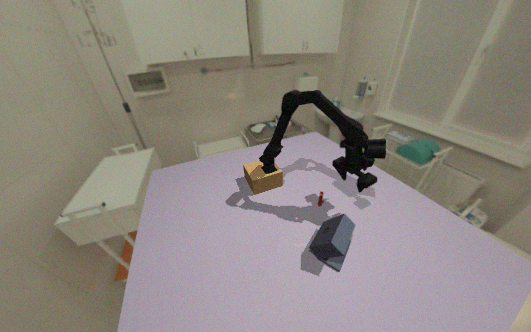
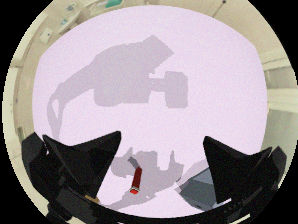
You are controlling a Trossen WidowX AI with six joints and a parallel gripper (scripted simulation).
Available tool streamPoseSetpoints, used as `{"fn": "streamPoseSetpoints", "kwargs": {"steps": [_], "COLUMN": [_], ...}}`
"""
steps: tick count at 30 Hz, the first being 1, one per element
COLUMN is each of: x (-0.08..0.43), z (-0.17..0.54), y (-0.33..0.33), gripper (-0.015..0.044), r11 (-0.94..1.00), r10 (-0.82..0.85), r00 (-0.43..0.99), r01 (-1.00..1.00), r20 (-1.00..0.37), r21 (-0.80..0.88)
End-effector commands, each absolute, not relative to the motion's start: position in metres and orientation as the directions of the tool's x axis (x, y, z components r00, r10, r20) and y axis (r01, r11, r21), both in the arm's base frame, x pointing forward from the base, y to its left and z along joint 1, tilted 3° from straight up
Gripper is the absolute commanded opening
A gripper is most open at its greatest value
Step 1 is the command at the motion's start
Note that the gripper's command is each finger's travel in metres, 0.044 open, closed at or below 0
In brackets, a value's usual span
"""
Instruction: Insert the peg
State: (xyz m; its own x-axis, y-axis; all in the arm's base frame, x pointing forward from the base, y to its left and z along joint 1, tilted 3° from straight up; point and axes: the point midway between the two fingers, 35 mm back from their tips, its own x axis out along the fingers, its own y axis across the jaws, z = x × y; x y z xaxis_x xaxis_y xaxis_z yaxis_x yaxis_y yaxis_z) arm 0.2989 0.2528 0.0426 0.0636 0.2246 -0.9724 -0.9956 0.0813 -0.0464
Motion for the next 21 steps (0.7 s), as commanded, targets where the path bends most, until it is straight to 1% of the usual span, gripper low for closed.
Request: {"fn": "streamPoseSetpoints", "kwargs": {"steps": [1,11,21], "x": [0.294,0.286,0.277], "z": [0.042,0.04,0.039], "y": [0.238,0.212,0.187], "gripper": [0.044,0.044,0.044], "r11": [-0.021,-0.23,-0.426], "r10": [0.195,0.148,0.102], "r00": [0.058,0.043,0.025], "r01": [-0.998,-0.97,-0.902], "r20": [-0.979,-0.988,-0.994], "r21": [-0.063,-0.077,-0.067]}}
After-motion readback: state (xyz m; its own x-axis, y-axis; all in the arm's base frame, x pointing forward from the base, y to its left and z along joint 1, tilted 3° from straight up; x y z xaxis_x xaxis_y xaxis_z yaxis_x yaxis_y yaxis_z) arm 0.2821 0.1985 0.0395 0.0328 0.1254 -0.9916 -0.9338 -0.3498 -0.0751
